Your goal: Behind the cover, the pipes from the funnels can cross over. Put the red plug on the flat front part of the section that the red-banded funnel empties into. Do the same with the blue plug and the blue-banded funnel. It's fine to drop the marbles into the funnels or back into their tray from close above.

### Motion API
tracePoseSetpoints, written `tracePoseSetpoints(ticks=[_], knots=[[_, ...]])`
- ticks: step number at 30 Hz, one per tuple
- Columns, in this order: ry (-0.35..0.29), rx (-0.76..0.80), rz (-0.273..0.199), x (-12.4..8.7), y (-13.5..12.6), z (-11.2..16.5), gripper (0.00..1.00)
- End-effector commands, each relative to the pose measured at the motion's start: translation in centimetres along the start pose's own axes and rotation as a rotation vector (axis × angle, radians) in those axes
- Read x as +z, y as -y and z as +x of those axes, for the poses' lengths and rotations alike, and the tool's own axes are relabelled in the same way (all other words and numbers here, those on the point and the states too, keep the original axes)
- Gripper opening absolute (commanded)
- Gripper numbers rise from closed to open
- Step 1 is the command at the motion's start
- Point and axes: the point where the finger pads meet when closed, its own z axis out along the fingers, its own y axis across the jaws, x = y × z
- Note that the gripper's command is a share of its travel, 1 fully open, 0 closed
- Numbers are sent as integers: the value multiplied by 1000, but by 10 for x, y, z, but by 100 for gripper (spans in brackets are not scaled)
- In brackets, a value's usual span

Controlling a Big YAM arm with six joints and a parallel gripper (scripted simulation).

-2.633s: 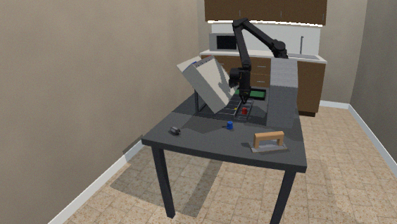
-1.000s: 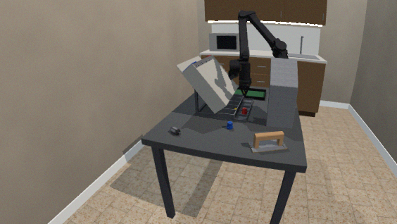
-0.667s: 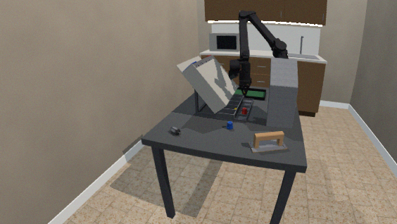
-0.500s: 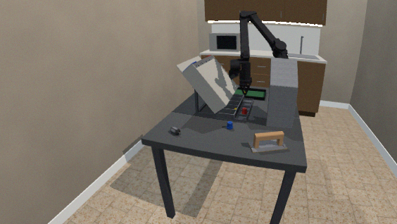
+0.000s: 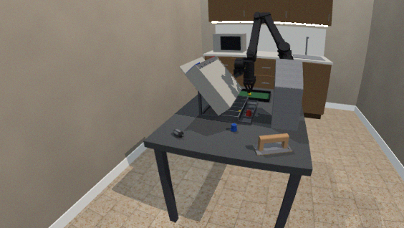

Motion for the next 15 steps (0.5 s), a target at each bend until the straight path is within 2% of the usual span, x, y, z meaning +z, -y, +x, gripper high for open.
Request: tracePoseSetpoints(ticks=[1, 5, 6, 8, 9, 12, 14, 15], knots=[[18, -35, -7, -1, 25, -5, 56], [18, -35, -5, -1, 58, -11, 56], [2, -52, -9, 0, 66, -8, 56], [12, -42, -6, -1, 87, -19, 56], [12, -43, -6, -1, 87, -18, 56], [14, -41, -5, -1, 119, -24, 56], [14, -41, -5, -1, 119, -24, 56], [14, -41, -4, -1, 131, -27, 56]])
